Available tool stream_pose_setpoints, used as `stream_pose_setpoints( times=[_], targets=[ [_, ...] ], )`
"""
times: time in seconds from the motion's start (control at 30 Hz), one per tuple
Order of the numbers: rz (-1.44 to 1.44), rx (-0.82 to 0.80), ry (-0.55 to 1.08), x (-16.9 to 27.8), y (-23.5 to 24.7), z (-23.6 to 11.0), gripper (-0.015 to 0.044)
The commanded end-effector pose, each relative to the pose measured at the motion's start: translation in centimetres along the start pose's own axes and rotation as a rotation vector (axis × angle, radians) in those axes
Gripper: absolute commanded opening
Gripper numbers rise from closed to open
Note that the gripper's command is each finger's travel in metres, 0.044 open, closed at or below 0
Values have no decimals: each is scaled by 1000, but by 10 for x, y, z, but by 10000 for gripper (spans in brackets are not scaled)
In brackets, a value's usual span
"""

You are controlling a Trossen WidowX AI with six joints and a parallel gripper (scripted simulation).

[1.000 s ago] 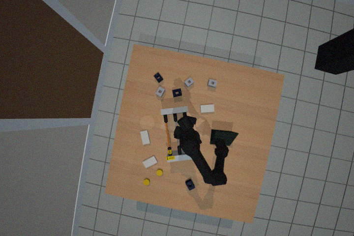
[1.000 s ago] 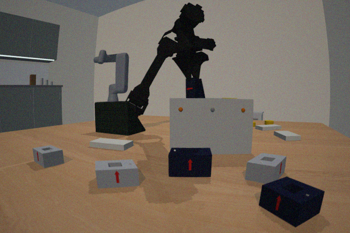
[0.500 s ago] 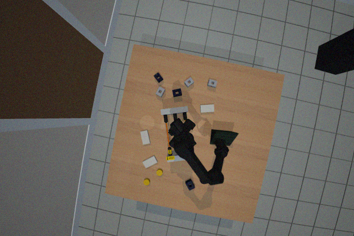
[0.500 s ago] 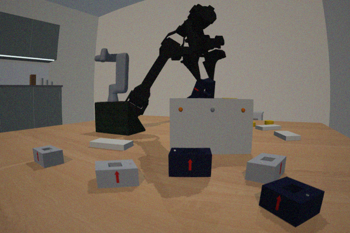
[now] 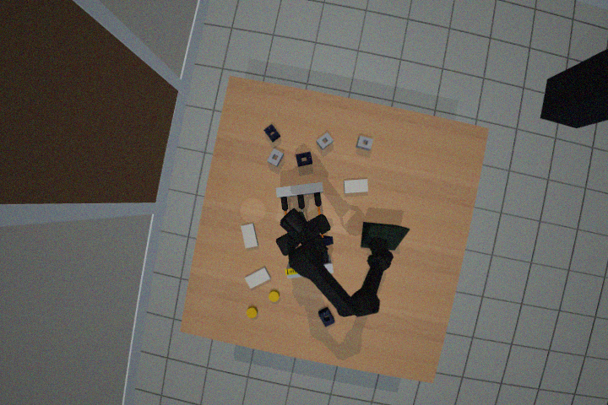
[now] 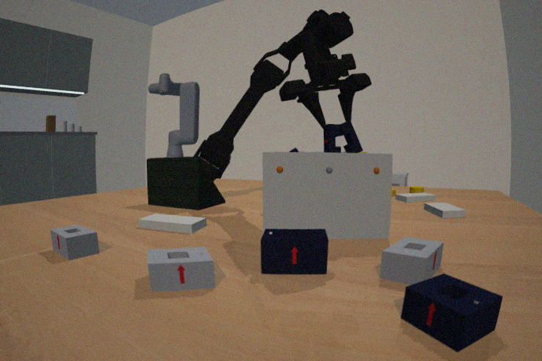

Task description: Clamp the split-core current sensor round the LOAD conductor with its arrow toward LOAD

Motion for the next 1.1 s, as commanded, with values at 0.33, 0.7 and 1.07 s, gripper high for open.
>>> stream_pose_setpoints(
  times=[0.33, 0.7, 1.07],
  targets=[
    [360, -37, 26, 8, 28, 8, 0],
    [360, -37, 25, 7, 29, 21, 0],
    [359, -38, 25, 7, 30, 39, 0]
  ],
)
Point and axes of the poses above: the point midway between the two fingers, 35 mm back from their tips, its own z axis out along the fingers, its own y axis across the jaws, x = y × z, the point moved 8 cm from there along -z, back along the fingers, and after that the axes turned 13 degrees about z, right-handed, at the moved point
